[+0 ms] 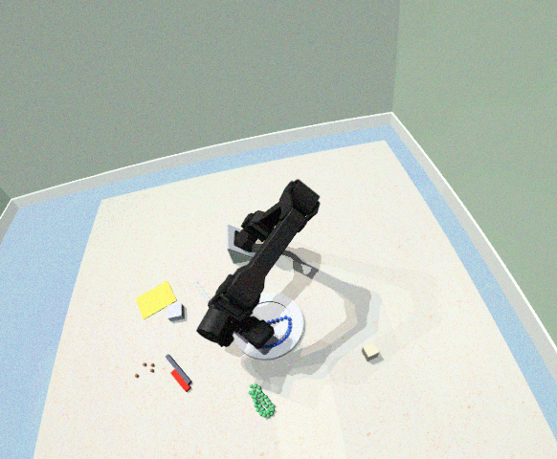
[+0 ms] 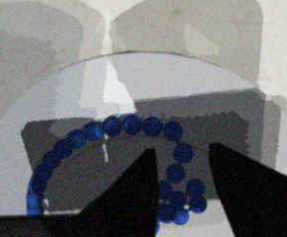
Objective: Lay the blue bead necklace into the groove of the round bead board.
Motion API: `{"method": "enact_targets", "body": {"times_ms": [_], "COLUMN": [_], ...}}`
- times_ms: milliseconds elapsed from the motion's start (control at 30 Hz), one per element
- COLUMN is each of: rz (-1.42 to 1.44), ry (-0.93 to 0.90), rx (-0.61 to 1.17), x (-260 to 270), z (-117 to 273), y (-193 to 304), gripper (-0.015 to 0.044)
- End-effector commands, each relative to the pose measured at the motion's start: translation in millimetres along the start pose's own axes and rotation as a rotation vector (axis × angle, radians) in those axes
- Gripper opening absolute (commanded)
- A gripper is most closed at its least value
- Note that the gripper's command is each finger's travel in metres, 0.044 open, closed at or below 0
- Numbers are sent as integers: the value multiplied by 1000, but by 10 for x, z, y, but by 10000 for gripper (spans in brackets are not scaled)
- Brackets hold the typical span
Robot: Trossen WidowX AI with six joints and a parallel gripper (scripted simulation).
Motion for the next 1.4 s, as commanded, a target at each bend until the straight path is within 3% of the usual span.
{"method": "enact_targets", "body": {"times_ms": [0, 233, 400, 1367], "rz": [-8, -9, -2, -2], "ry": [-3, -3, 1, 1], "rx": [11, 13, 6, 6], "x": [-8, -9, -2, -2], "z": [-74, -113, -91, -91], "y": [25, 31, 16, 16], "gripper": [120, 120, 0, 0]}}
Point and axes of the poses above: the point midway between the two fingers, 35 mm back from their tips, its own z axis back along the fingers, its own x axis across the jaws, y = z × x, the point moved 4 cm from there along z, back along the fingers, and after that the axes turned 7 degrees about z, right-handed, at the moved point
